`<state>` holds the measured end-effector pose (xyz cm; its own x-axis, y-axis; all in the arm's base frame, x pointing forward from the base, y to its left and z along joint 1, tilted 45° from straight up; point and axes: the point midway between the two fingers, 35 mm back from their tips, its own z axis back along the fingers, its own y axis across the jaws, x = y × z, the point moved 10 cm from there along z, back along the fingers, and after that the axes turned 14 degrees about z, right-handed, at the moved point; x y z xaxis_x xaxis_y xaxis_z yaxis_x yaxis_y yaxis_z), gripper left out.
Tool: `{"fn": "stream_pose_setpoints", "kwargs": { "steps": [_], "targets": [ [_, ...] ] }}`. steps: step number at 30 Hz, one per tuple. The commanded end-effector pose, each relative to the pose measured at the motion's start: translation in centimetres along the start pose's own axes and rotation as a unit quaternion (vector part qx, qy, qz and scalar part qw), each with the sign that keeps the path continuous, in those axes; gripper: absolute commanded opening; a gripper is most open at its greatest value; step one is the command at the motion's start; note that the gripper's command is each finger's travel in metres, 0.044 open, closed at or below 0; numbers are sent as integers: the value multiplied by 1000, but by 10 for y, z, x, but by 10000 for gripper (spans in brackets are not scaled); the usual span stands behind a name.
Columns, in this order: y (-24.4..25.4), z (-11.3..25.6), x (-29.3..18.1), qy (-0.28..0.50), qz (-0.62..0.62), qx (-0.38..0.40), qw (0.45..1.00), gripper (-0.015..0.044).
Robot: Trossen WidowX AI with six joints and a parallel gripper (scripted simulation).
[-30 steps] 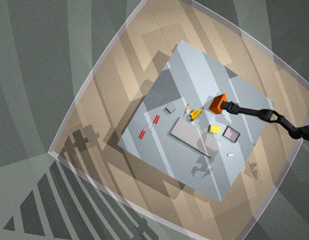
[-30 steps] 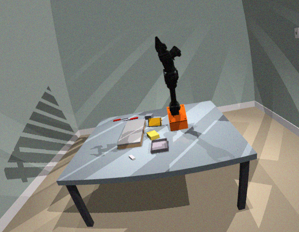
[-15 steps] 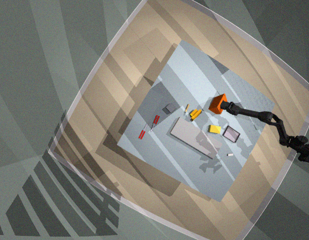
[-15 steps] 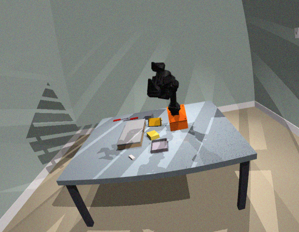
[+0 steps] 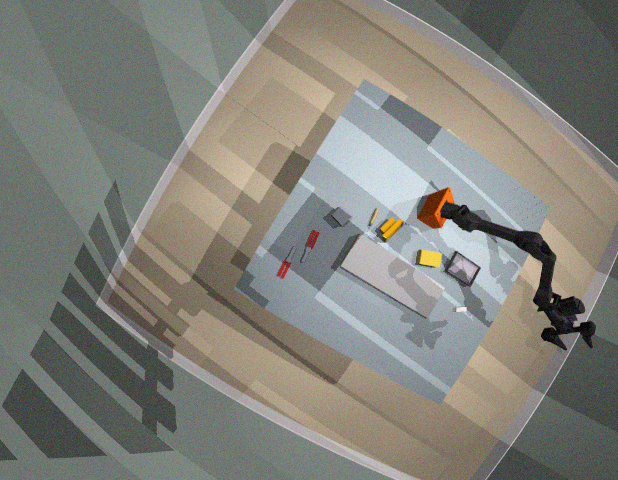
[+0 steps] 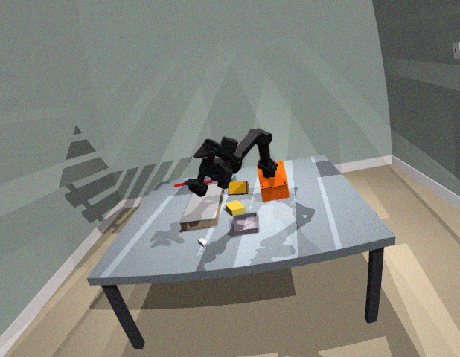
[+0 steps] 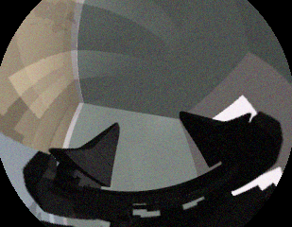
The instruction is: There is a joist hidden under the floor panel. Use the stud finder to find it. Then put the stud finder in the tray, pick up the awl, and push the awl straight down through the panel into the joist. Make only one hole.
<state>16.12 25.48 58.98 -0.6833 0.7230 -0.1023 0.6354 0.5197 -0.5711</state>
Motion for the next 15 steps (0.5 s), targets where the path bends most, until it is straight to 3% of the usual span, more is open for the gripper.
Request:
{"fn": "stream_pose_setpoints", "kwargs": {
  "steps": [1,15],
  "targets": [
    [57,3,-17,-8,62,82,995,440],
    [196,51,-101,-14,186,314,931,440]
  ]
}}
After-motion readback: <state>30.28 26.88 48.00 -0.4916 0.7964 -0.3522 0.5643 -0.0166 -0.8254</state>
